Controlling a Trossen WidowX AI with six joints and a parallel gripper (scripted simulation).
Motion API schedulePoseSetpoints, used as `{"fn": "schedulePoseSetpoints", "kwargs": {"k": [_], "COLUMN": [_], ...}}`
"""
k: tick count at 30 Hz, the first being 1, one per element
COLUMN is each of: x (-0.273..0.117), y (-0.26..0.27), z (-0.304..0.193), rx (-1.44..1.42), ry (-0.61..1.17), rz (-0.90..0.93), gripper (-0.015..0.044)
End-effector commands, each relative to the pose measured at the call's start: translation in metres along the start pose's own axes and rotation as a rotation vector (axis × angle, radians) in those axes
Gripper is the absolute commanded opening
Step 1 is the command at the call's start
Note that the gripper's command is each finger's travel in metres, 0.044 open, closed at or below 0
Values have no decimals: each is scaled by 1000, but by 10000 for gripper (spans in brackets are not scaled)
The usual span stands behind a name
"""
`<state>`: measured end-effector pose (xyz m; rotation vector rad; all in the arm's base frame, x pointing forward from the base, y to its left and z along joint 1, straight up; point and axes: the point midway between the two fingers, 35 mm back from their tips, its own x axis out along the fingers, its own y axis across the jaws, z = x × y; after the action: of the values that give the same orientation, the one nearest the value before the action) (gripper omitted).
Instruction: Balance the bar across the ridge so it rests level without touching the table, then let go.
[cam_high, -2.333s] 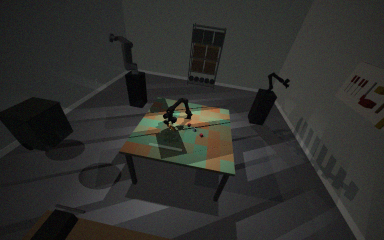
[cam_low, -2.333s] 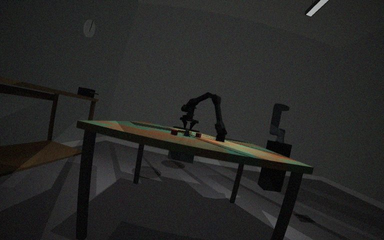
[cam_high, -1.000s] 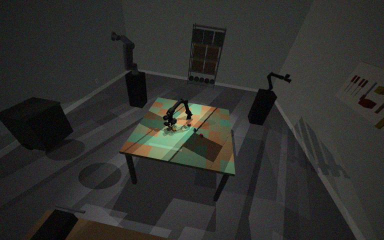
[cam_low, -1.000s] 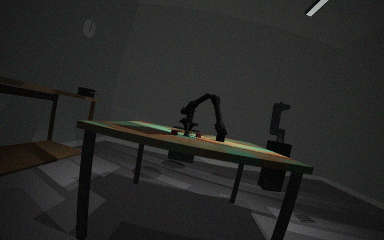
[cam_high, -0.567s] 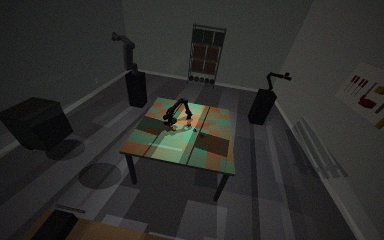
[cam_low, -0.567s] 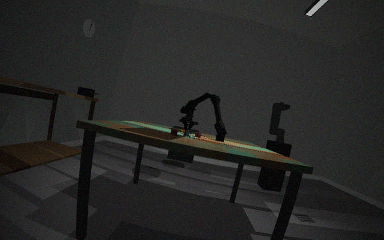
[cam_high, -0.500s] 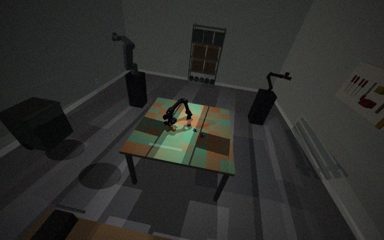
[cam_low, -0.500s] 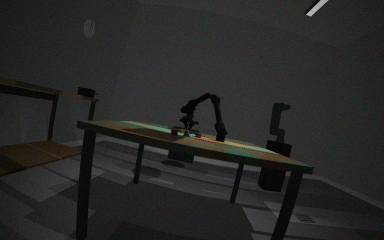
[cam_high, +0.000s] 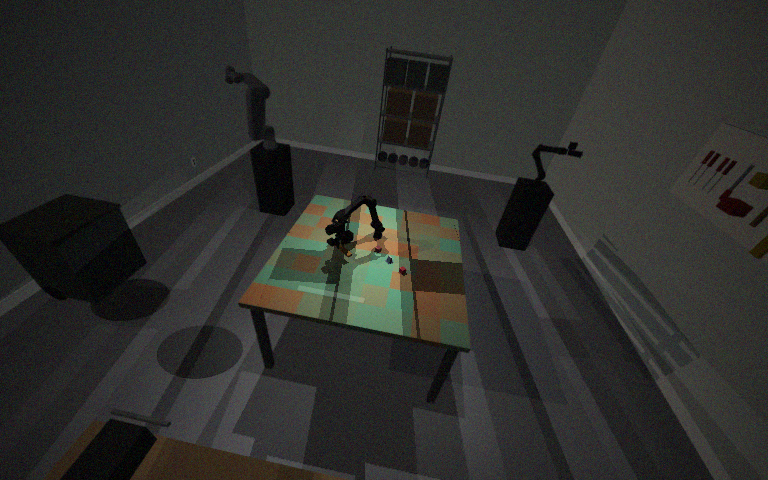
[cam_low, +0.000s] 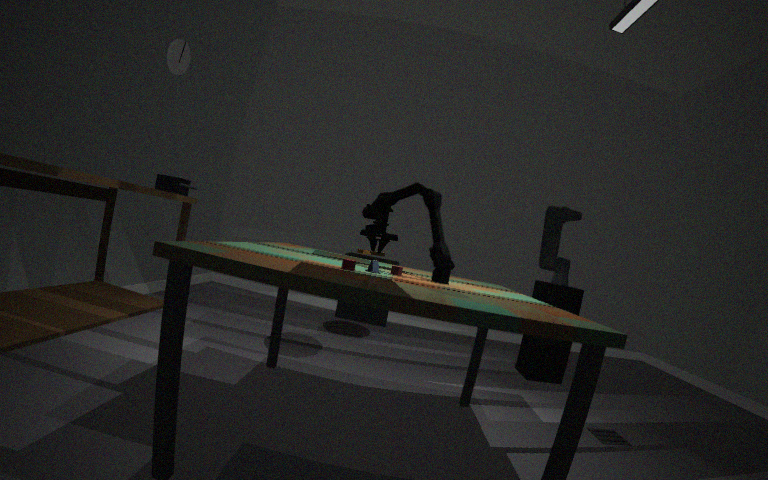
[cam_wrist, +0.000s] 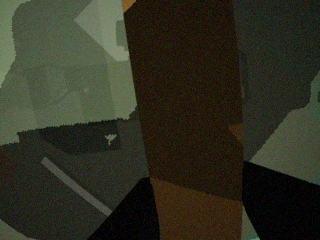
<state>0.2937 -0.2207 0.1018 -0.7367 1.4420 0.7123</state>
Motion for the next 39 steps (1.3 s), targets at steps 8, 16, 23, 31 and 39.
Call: {"fn": "schedulePoseSetpoints", "kwargs": {"k": [8, 16, 23, 31, 39], "x": [-34, -43, -44, -45, -46], "y": [2, 5, 12, 23, 37], "z": [0, 6, 33, 63, 92], "rx": [4, -18, -122, -246, -372], "ry": [-3, -3, -5, -6, -8], "rz": [-14, -14, -14, -13, -13], "gripper": [0, 0, 0, 0, 0]}}
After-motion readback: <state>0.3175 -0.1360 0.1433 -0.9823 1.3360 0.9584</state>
